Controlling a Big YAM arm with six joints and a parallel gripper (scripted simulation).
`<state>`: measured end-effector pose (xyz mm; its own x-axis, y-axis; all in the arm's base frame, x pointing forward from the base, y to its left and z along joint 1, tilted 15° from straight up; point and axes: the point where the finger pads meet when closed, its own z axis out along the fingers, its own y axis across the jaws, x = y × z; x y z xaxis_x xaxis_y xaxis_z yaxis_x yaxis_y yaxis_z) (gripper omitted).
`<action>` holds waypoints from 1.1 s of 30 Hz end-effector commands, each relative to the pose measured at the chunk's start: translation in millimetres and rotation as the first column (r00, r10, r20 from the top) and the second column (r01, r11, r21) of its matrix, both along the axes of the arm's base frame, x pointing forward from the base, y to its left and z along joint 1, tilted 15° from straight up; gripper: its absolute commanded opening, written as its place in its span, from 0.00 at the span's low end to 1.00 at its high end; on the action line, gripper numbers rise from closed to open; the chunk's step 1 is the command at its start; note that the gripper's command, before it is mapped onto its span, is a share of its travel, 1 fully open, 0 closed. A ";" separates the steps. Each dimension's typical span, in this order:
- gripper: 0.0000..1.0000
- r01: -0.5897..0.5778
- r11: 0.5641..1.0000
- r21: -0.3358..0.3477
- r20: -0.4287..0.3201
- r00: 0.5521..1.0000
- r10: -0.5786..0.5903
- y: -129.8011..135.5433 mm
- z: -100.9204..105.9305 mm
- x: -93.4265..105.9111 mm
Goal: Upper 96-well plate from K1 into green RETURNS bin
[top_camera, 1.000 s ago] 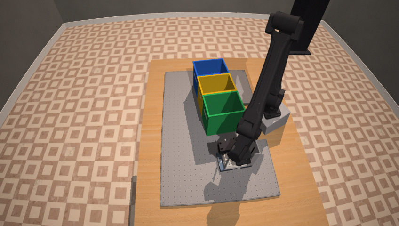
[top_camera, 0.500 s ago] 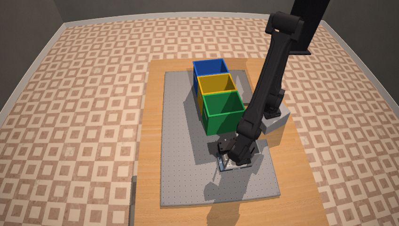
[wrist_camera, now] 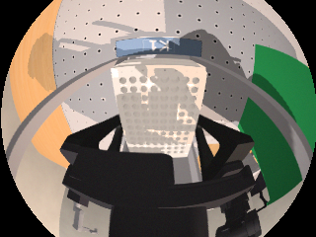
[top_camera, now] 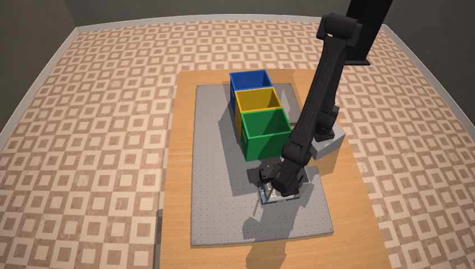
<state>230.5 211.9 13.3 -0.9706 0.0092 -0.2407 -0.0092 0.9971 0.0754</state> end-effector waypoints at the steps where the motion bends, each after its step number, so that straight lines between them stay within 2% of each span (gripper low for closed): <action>1: 0.00 -0.008 0.999 0.040 0.032 0.999 0.007 16.1 27.0 7.3; 33: 0.00 -0.004 0.999 0.045 0.037 0.999 0.003 12.0 76.3 -3.8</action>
